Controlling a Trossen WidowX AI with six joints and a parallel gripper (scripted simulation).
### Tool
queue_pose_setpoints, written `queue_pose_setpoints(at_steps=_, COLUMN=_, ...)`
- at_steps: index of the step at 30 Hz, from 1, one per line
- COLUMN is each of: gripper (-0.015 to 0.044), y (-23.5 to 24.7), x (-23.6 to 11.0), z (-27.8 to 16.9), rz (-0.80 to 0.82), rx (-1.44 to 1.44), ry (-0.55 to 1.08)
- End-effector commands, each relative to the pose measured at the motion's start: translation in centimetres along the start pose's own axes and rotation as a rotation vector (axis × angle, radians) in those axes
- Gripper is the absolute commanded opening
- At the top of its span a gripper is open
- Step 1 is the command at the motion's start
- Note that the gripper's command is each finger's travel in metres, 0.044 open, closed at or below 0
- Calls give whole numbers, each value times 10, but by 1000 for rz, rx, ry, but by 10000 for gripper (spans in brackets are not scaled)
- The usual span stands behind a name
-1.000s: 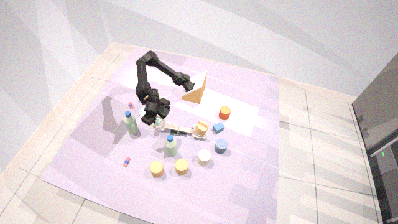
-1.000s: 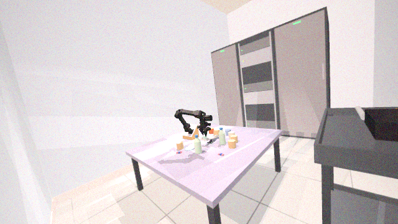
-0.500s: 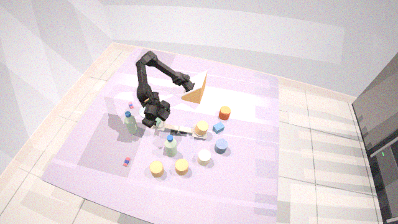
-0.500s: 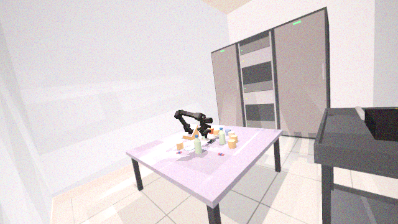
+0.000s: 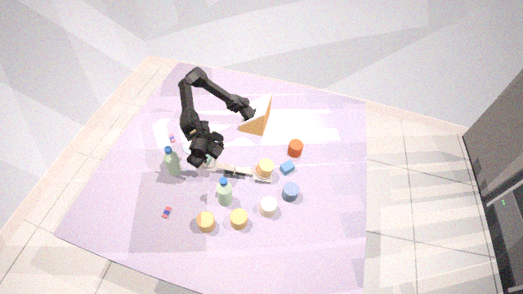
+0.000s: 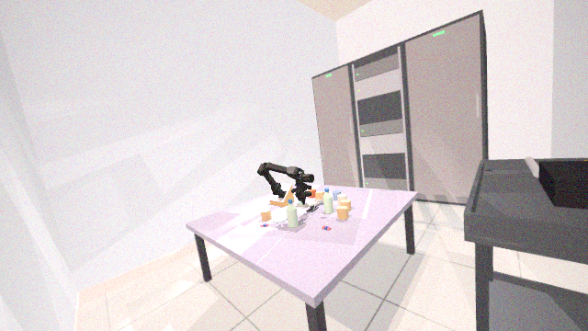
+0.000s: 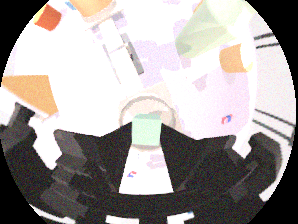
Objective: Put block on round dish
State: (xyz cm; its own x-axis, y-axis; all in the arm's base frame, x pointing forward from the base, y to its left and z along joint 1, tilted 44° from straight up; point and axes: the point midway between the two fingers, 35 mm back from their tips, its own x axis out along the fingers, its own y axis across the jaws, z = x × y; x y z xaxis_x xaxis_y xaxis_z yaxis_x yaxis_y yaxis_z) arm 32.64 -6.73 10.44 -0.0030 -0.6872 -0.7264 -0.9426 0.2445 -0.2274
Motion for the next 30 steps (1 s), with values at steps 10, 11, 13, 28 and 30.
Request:
queue_pose_setpoints(at_steps=10, gripper=0, y=-4, x=-57, z=3, rz=-5, rx=1, ry=-7)
queue_pose_setpoints(at_steps=11, gripper=0, y=-3, x=-62, z=3, rz=-5, rx=1, ry=-7)
queue_pose_setpoints(at_steps=13, gripper=0, y=-3, x=-71, z=2, rz=-5, rx=1, ry=-6)
queue_pose_setpoints(at_steps=28, gripper=0, y=0, x=-78, z=-22, rz=2, rx=-1, ry=-18)
queue_pose_setpoints(at_steps=30, gripper=0, y=1, x=-73, z=-29, rz=4, rx=-1, ry=-21)
